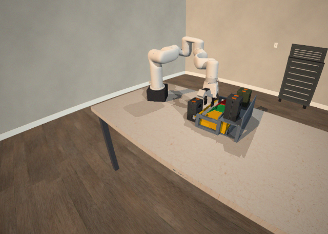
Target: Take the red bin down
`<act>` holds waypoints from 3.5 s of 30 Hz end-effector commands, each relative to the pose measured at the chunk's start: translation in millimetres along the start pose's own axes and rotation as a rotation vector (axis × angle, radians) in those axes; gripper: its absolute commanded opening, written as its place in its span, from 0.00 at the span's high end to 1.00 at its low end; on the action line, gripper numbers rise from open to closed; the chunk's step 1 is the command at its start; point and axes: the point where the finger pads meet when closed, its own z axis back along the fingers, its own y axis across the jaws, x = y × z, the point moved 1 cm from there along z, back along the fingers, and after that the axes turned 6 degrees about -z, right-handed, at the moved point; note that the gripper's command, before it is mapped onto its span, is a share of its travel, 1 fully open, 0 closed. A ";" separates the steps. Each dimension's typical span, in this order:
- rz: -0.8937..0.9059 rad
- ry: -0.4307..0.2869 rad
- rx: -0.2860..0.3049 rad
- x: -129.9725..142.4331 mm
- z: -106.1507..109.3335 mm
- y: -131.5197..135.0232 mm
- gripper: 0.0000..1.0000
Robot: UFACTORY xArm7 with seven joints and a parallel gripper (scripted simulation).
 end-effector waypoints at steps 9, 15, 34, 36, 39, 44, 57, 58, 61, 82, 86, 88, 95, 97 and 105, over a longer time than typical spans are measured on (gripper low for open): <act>0.000 -0.001 -0.004 0.1 6.2 -1.2 0.53; 0.000 -0.001 -0.004 0.1 6.6 -1.1 0.53; 0.000 -0.001 -0.004 0.1 9.3 -1.1 0.53; 0.000 -0.001 -0.004 0.1 9.8 -1.1 0.53; 0.000 -0.001 -0.004 0.1 9.8 -1.1 0.53; 0.000 -0.001 -0.004 0.1 9.8 -1.1 0.53; 0.000 -0.001 -0.004 0.1 -0.2 -1.2 0.53; 0.000 -0.001 -0.004 0.1 -0.2 -1.2 0.53; 0.000 -0.001 -0.004 0.1 -0.2 -1.2 0.53; 0.000 -0.001 -0.004 0.1 -9.9 -1.2 0.53; 0.000 -0.001 -0.004 0.1 -9.7 -1.2 1.00; 0.000 -0.001 -0.004 0.1 -9.7 -1.2 1.00; 0.000 -0.001 -0.004 0.1 -9.7 -1.2 1.00; 0.000 -0.001 -0.004 0.1 -9.7 -1.2 1.00; 0.000 -0.001 -0.004 0.1 -9.7 -1.2 1.00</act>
